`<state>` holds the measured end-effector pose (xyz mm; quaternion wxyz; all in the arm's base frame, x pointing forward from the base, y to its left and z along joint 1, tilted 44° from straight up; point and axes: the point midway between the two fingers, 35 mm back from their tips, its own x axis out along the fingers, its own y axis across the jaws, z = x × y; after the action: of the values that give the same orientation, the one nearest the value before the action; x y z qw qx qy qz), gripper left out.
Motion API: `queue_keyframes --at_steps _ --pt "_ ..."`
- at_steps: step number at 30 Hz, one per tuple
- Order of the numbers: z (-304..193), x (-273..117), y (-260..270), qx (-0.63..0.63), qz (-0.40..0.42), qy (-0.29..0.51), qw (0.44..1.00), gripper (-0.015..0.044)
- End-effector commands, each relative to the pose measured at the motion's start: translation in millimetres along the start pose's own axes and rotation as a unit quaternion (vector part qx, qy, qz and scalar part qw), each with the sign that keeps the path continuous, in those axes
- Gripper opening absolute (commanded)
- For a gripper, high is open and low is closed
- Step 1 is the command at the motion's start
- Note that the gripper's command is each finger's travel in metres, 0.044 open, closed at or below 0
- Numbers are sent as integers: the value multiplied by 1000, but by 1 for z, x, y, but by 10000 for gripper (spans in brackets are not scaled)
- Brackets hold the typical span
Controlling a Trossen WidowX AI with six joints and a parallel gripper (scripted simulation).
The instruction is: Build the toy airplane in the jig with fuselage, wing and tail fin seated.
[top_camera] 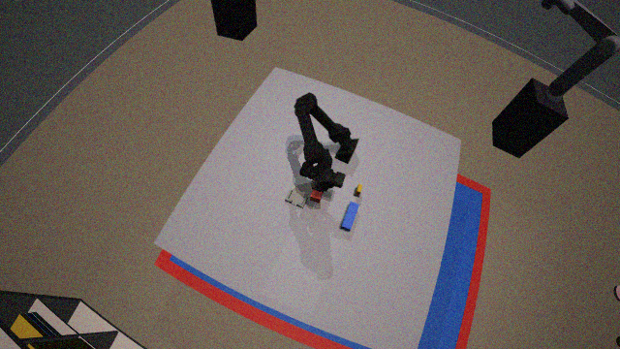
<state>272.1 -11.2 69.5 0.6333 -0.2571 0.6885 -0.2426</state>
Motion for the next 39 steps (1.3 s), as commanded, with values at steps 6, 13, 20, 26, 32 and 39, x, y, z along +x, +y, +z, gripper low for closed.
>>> queue_keyframes --at_steps 6,13,20,26,32,39 --pt "-7 13 -28 13 -5 -2 1000 0" --pt "-14 22 -47 24 -9 -1 1000 0" --pt "-24 32 -65 36 -14 1 999 0" --pt "-26 34 -69 38 -16 1 999 53" --pt "-26 34 -69 38 -16 1 999 195" --pt "-26 34 -69 38 -16 1 999 195"
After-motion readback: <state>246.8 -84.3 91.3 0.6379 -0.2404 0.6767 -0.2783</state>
